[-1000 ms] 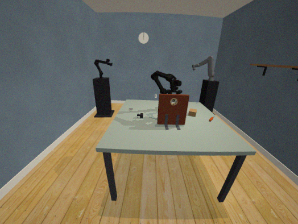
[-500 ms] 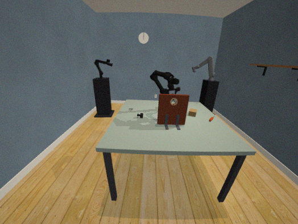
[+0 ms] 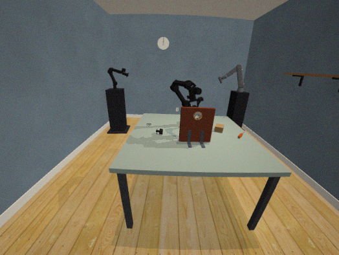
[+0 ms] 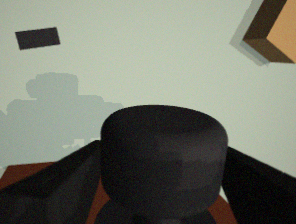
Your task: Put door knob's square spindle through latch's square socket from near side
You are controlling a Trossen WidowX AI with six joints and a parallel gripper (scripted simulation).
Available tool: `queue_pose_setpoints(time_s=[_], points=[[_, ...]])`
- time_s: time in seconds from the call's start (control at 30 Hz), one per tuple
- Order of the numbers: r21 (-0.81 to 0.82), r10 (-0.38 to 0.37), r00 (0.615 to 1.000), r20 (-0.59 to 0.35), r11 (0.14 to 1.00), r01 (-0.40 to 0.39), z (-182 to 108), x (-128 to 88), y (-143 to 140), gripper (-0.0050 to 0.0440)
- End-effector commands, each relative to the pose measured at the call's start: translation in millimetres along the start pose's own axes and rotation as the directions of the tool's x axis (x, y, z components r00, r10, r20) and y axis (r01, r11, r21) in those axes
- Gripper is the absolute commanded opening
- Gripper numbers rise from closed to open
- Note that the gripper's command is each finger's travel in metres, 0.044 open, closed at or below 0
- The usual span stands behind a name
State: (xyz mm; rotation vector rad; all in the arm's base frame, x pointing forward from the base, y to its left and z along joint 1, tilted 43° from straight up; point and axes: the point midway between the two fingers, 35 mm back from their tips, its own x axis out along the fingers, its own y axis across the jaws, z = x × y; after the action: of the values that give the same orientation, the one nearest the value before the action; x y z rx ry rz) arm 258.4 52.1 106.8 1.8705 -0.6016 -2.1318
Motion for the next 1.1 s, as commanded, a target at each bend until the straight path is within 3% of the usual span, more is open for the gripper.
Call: queue_pose_setpoints(time_s=[0.0, 0.37, 0.7, 1.07], points=[[-0.004, -0.014, 1.0, -0.011, 1.0, 0.014, -1.8, -3.3, 0.3, 0.0], [0.001, -0.006, 1.0, -0.013, 1.0, 0.006, -4.9, 23.2, 7.6, 0.0], [-0.003, -0.012, 0.999, -0.031, 1.0, 0.012, -28.1, 21.6, 7.6, 0.0], [-0.003, -0.013, 0.999, -0.031, 1.0, 0.013, -21.4, 16.3, 4.6, 0.0]])
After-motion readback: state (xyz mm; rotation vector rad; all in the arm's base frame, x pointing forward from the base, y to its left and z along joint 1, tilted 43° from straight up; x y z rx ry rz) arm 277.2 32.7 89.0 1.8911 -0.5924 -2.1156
